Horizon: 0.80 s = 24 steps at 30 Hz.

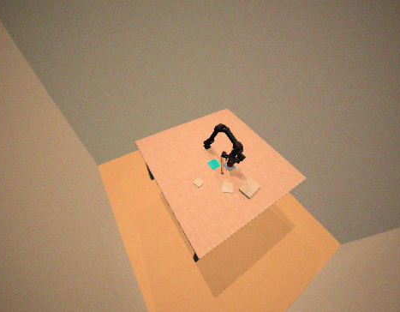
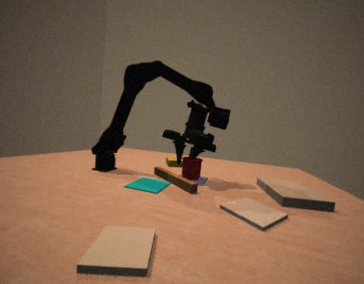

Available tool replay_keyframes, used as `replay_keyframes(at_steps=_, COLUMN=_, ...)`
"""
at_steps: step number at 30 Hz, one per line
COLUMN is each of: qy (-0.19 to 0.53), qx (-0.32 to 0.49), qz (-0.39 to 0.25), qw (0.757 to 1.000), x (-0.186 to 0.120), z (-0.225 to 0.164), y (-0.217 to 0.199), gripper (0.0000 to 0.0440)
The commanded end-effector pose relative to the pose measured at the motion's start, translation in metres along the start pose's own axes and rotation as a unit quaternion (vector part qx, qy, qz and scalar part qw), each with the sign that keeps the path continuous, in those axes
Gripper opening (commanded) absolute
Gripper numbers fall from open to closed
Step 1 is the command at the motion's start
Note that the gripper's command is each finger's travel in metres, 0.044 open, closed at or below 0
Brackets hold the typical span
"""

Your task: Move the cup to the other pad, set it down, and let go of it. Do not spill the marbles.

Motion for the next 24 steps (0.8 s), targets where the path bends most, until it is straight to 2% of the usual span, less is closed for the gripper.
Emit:
replay_keyframes(at_steps=1, qy=0.004, qx=-0.013, qz=-0.011, qw=1.0, x=0.02, z=-0.001, y=0.002, gripper=0.0173)
replay_keyframes(at_steps=4, qy=0.007, qx=-0.024, qz=-0.013, qw=1.0, x=0.032, z=-0.002, y=0.003, gripper=0.0166)
replay_keyframes(at_steps=11, qy=0.004, qx=-0.048, qz=-0.013, qw=0.999, x=0.042, z=-0.003, y=0.002, gripper=0.0011)
replay_keyframes(at_steps=24, qy=0.004, qx=-0.04, qz=-0.015, qw=0.999, x=0.036, z=-0.005, y=-0.006, gripper=0.0)
Point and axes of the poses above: the point midway between the two fingers, 35 mm back from their tips, its own x axis out along the fingers, its own y axis across the jaws, z = x × y, the point moved 6 cm from there along -x, back along the fingers
